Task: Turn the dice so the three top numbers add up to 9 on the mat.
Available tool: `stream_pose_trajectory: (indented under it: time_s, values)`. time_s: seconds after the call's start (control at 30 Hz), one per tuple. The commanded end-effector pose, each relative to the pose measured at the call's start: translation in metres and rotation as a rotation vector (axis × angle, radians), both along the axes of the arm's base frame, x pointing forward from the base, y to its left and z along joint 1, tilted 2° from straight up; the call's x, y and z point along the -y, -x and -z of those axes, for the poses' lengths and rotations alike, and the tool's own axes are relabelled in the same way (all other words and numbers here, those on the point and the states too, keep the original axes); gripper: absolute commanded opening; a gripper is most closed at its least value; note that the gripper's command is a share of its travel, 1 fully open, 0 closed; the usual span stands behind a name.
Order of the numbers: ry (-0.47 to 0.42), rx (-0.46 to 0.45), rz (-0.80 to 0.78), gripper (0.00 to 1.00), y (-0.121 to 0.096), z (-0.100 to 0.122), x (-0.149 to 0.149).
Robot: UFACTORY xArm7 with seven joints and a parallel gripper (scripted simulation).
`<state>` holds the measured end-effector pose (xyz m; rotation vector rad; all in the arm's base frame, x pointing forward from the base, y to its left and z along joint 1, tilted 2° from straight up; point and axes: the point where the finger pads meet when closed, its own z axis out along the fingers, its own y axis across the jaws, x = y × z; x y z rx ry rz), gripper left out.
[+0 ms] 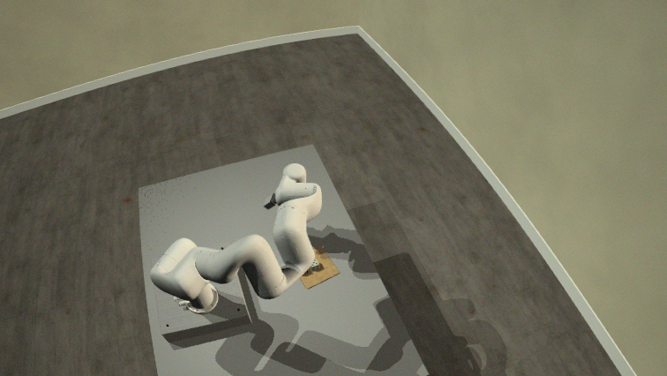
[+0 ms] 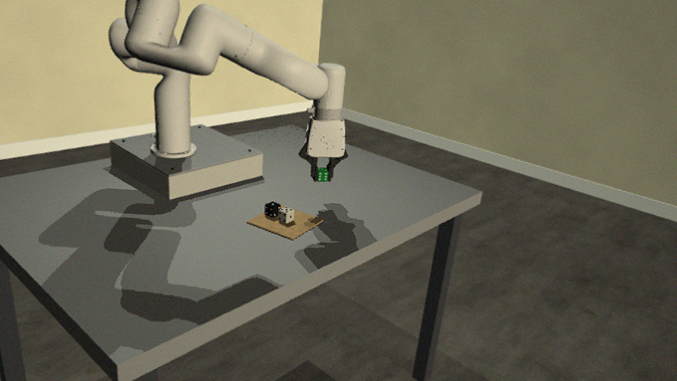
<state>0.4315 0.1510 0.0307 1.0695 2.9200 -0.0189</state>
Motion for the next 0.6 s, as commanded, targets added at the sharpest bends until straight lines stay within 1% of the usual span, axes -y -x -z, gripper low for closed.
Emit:
stream_pose_trajectory:
  time_s: [0.0, 0.13, 0.57]
  values:
    - [-0.001, 0.001, 0.001, 0.27, 0.0, -0.013, 0.0]
    - [-0.001, 0.001, 0.001, 0.27, 0.0, -0.023, 0.0]
    - [-0.001, 0.001, -0.012, 0.27, -0.001, -0.024, 0.002]
